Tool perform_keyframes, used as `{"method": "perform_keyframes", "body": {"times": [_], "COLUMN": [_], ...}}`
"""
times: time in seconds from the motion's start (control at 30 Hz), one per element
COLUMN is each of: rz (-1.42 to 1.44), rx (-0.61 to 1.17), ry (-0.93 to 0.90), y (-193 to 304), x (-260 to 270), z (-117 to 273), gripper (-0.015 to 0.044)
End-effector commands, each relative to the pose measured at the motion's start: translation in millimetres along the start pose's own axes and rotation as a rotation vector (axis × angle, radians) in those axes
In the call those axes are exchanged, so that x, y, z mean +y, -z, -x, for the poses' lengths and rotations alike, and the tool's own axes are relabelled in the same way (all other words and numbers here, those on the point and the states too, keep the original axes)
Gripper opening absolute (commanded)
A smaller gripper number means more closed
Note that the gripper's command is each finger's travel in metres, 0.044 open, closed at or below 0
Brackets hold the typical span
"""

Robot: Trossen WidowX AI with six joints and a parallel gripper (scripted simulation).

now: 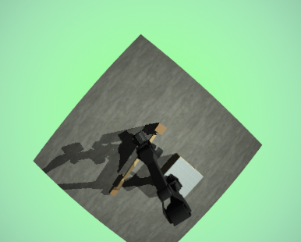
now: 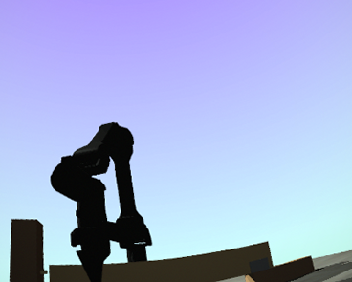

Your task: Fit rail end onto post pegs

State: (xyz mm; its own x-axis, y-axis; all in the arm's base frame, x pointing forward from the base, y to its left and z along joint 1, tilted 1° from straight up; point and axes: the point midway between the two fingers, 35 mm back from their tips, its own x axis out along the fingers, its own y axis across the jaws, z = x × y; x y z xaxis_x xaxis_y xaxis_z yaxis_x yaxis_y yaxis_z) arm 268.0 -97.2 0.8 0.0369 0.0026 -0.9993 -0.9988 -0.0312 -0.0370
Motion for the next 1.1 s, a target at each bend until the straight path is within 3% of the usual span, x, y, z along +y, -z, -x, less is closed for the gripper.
{"method": "perform_keyframes", "body": {"times": [0.0, 1.07], "rz": [0.003, 0.003], "rx": [0.007, 0.008], "ry": [0.005, 0.005], "y": [3.3, 13.2], "x": [-2.2, -2.3], "z": [1.5, 1.8], "gripper": [0.0000, 0.0000]}}
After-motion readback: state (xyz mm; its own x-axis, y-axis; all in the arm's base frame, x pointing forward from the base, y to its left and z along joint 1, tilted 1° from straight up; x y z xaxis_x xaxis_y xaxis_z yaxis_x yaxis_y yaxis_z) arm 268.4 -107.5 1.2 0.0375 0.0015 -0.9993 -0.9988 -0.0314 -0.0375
